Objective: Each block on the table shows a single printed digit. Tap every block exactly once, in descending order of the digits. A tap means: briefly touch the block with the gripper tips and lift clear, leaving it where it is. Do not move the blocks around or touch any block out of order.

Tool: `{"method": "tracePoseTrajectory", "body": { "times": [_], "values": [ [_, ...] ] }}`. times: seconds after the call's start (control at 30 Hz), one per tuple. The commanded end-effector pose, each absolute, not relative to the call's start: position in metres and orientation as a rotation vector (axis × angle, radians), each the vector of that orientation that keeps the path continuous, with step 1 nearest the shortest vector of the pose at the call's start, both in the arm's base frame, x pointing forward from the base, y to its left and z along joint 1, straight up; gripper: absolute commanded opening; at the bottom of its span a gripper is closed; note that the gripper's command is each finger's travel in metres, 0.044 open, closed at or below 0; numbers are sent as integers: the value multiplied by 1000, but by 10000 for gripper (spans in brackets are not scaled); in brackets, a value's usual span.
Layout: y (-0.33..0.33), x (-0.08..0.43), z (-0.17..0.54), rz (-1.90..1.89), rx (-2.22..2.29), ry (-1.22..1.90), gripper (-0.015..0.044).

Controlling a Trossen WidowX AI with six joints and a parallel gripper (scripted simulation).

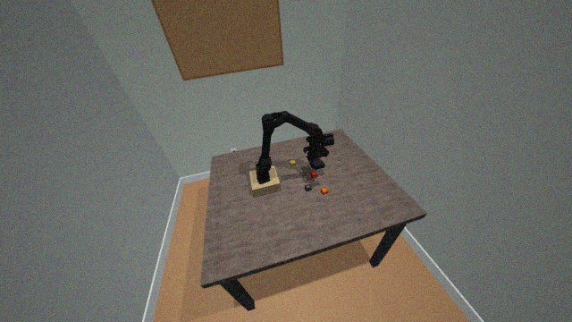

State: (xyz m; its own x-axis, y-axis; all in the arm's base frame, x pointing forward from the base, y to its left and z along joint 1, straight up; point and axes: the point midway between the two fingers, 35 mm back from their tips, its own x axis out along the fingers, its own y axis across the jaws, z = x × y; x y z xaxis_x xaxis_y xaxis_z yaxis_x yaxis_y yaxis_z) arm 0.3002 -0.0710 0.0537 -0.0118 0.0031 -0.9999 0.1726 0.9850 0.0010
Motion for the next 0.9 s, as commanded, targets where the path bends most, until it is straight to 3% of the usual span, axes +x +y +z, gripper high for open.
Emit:
{"method": "tracePoseTrajectory", "body": {
  "times": [0.0, 0.2, 0.43, 0.63, 0.87],
  "values": [
    [-71, 301, 100, -142, 135, 1540, 20],
    [-80, 296, 101, -142, 134, 1541, 20],
    [-147, 224, 99, -148, 129, 1546, 20],
    [-152, 217, 96, -148, 129, 1547, 20],
    [-152, 218, 18, -148, 129, 1547, 20]
  ]
}}
